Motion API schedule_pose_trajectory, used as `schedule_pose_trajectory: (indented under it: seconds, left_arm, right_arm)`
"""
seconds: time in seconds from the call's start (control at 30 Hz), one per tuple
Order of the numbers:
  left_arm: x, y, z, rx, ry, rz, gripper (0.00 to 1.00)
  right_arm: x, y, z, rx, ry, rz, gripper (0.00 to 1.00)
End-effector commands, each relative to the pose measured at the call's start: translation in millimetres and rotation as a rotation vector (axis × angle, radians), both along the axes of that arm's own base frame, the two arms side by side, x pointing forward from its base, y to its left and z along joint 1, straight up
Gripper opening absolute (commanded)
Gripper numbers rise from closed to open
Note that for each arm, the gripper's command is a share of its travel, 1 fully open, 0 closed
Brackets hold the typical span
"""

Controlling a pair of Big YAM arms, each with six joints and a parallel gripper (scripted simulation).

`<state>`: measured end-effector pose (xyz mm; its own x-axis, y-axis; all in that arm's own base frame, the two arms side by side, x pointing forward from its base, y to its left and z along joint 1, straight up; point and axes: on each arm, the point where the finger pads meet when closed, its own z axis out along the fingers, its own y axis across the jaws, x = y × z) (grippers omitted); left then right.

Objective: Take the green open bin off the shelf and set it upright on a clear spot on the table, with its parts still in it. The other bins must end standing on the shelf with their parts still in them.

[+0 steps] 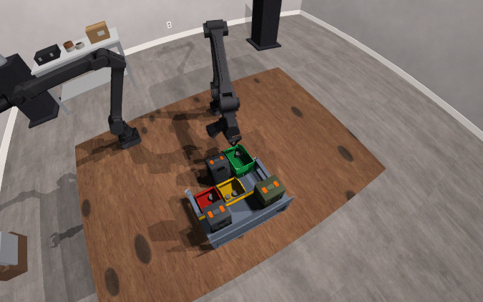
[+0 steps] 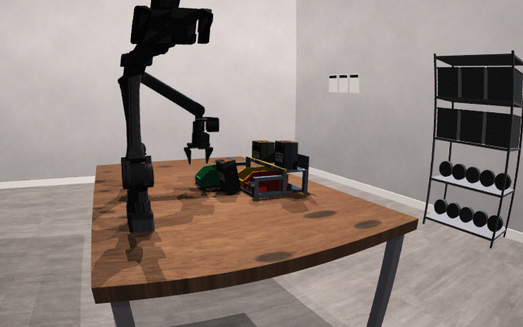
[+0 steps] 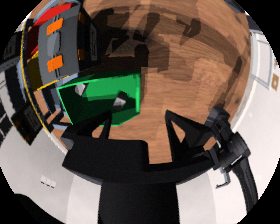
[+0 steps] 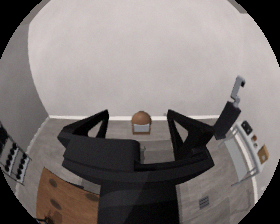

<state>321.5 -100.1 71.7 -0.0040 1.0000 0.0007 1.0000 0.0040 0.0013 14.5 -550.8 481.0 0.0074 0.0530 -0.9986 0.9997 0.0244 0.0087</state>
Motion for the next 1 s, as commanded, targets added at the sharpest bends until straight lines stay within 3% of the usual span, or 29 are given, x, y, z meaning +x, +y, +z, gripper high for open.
schedule_pose_trajectory:
  seconds: [0.0, 0.97]
  left_arm:
    - [22.0, -4.4, 18.3, -0.013, -0.042, 0.0, 0.0]
    - [19.7, -5.9, 15.3, -0.012, -0.029, -0.007, 0.0]
  right_arm:
    - [-5.5, 6.0, 19.5, -0.053, 0.008, -0.007, 1.0]
    - [-5.5, 6.0, 19.5, -0.053, 0.008, -0.007, 1.0]
